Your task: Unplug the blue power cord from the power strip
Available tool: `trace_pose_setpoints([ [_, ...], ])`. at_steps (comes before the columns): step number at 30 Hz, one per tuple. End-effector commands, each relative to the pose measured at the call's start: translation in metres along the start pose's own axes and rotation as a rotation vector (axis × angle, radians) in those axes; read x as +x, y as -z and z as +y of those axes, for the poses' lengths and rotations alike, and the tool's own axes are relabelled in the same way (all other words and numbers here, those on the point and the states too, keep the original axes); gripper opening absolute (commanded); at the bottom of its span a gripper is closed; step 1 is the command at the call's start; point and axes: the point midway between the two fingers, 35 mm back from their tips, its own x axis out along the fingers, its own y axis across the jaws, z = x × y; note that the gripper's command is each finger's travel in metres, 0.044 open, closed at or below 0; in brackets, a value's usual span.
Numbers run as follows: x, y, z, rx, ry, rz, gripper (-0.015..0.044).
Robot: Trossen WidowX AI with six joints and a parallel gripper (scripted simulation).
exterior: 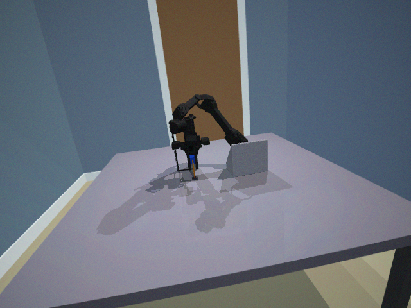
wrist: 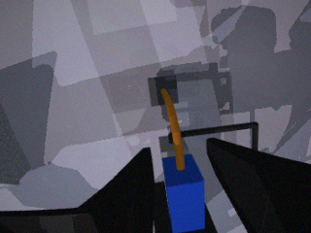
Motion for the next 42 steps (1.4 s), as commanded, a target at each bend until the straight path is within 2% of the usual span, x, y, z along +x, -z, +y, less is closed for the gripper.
trace_pose_setpoints([
  [1,0.000,0.007,-0.002,0.001,0.002,0.000,0.0160],
  [19,0.000,0.035,-0.002,0.001,0.002,0.002,0.0160],
  [35,0.012,0.037,-0.002,0.001,0.002,0.002,0.0160],
  [39,0.010,0.036,-0.002,0.002,0.001,0.000,0.0055],
  [42,0.010,0.036,-0.002,0.002,0.001,0.000,0.0035],
])
